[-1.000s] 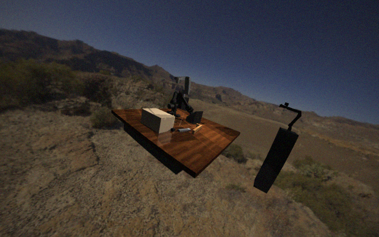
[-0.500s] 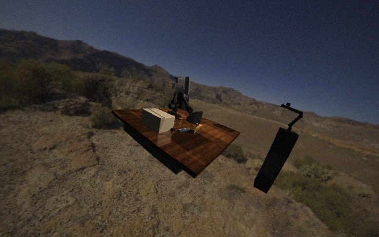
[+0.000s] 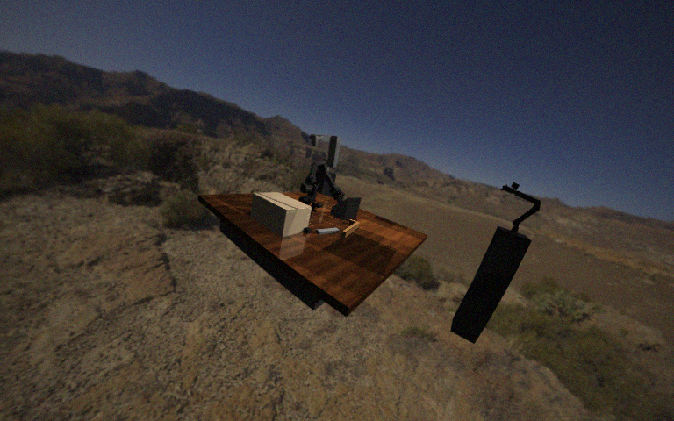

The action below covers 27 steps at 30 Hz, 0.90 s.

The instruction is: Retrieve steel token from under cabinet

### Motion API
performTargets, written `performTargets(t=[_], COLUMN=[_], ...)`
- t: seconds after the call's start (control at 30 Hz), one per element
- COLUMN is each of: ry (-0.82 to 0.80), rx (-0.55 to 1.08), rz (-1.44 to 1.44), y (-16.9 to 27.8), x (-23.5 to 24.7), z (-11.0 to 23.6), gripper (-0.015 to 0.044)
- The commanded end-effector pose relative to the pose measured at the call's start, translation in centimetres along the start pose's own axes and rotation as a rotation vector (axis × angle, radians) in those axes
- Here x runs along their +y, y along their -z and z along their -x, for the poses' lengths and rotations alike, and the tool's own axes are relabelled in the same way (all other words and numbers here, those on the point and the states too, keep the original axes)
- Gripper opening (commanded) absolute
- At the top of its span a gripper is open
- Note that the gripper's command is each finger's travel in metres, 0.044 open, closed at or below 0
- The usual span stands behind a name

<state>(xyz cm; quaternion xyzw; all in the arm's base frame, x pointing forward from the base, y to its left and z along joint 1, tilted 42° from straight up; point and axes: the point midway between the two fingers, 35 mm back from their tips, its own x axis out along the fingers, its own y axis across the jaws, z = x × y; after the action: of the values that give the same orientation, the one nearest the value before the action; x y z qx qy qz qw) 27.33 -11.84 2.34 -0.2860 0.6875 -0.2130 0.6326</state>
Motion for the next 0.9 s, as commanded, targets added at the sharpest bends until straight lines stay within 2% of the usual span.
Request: performTargets(t=[0.0, 0.87], ry=[0.001, 0.001], rx=[0.005, 0.007], rz=[0.006, 0.008], y=[0.9, 4.0], x=[0.0, -0.2], z=[-0.1, -0.1], gripper=[0.0000, 0.0000])
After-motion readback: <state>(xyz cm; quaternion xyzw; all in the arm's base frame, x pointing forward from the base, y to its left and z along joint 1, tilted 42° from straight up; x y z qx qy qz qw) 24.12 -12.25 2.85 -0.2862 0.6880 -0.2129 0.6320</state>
